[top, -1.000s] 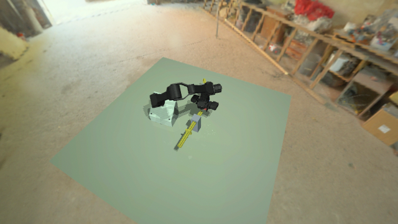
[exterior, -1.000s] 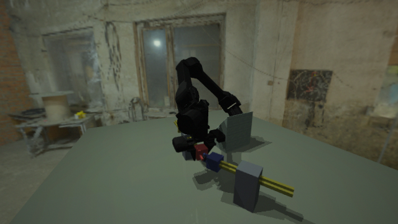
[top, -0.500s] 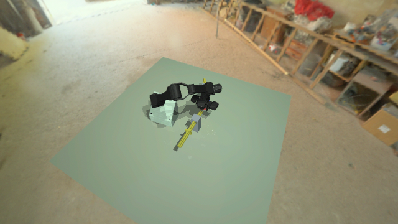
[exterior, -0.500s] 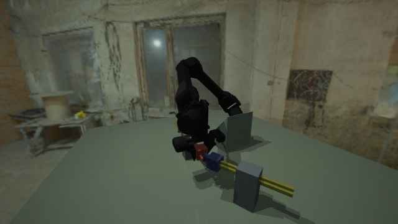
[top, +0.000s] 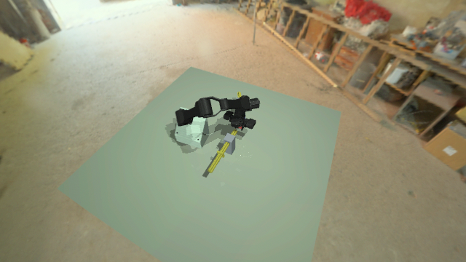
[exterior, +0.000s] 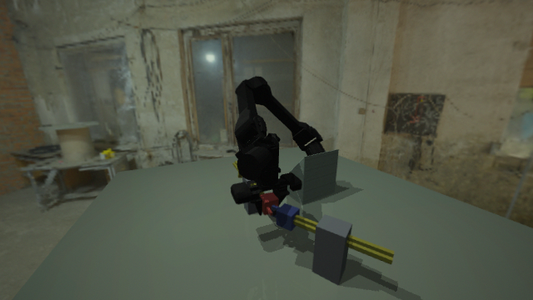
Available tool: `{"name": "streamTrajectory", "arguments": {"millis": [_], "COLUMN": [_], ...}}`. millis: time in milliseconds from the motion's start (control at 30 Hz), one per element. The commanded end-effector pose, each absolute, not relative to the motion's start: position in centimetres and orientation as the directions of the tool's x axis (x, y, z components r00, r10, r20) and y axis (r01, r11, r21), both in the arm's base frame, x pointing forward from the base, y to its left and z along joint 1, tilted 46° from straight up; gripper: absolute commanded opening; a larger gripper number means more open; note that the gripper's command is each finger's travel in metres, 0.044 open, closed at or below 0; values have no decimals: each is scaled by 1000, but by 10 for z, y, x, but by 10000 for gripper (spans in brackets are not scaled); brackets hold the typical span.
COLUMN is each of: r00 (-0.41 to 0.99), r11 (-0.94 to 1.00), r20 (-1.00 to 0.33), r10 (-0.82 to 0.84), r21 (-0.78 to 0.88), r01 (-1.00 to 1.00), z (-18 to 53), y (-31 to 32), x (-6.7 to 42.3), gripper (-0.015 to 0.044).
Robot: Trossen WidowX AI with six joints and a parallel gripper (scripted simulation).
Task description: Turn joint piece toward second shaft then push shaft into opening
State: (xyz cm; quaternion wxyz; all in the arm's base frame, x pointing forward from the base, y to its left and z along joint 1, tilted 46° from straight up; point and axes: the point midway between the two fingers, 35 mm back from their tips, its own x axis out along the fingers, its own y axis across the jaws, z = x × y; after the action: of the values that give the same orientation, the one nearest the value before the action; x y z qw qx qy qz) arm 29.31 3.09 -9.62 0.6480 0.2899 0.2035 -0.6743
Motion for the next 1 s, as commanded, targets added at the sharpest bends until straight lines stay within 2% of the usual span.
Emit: {"name": "streamTrajectory", "arguments": {"millis": [0, 733, 800, 967], "r00": [10, 10, 8, 8], "r11": [-73, -73, -77, -77], "r20": [-651, -651, -655, -655], "r10": [-759, -759, -756, -756], "r21": [101, 101, 101, 101], "r01": [992, 992, 992, 992], "z": [-96, -96, -96, -96], "y": [30, 30, 31, 31], "x": [293, 293, 293, 293], "gripper": [182, 182, 147, 147]}}
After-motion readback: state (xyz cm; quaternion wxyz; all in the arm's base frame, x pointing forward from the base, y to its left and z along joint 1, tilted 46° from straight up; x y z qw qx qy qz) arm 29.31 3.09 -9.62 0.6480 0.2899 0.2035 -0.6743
